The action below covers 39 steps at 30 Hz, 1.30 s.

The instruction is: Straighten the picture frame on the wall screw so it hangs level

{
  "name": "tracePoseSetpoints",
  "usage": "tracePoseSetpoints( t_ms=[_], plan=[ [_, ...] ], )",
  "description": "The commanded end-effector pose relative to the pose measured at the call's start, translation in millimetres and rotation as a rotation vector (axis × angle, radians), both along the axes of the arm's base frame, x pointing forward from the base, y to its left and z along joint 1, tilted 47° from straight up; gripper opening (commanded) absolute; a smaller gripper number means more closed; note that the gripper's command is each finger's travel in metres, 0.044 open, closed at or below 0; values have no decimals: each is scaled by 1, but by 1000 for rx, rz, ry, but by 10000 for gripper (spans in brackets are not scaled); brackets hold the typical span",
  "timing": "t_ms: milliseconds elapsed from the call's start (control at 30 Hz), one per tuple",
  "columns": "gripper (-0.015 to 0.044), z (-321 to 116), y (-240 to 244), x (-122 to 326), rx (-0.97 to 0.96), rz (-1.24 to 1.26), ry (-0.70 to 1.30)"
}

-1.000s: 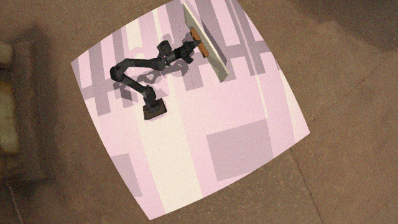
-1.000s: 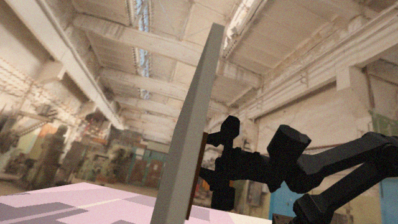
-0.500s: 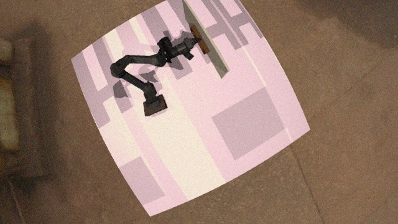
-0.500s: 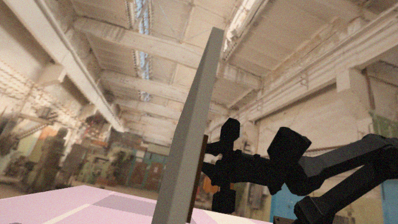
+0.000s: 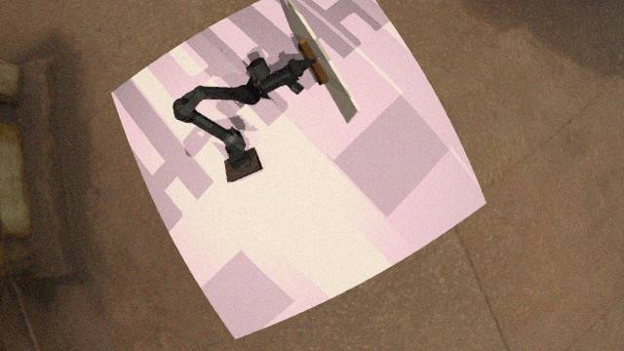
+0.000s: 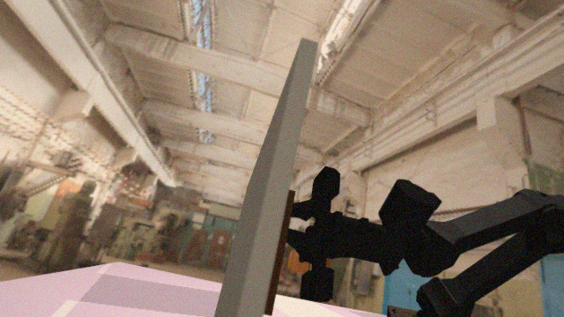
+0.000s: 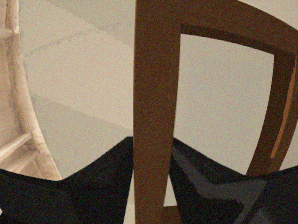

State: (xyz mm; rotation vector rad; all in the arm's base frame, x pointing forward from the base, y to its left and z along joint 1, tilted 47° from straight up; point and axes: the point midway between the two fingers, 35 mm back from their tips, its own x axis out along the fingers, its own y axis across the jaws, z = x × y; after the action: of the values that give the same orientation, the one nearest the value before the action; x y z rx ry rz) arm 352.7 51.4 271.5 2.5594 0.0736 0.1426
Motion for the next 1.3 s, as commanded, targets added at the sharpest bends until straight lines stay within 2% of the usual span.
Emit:
tracePoseSetpoints(
  t_ms=[0,1267],
  plan=[
    [0,1,-1,0,3,0,-2],
    [0,6,-9,0,3,0,-2]
  ],
)
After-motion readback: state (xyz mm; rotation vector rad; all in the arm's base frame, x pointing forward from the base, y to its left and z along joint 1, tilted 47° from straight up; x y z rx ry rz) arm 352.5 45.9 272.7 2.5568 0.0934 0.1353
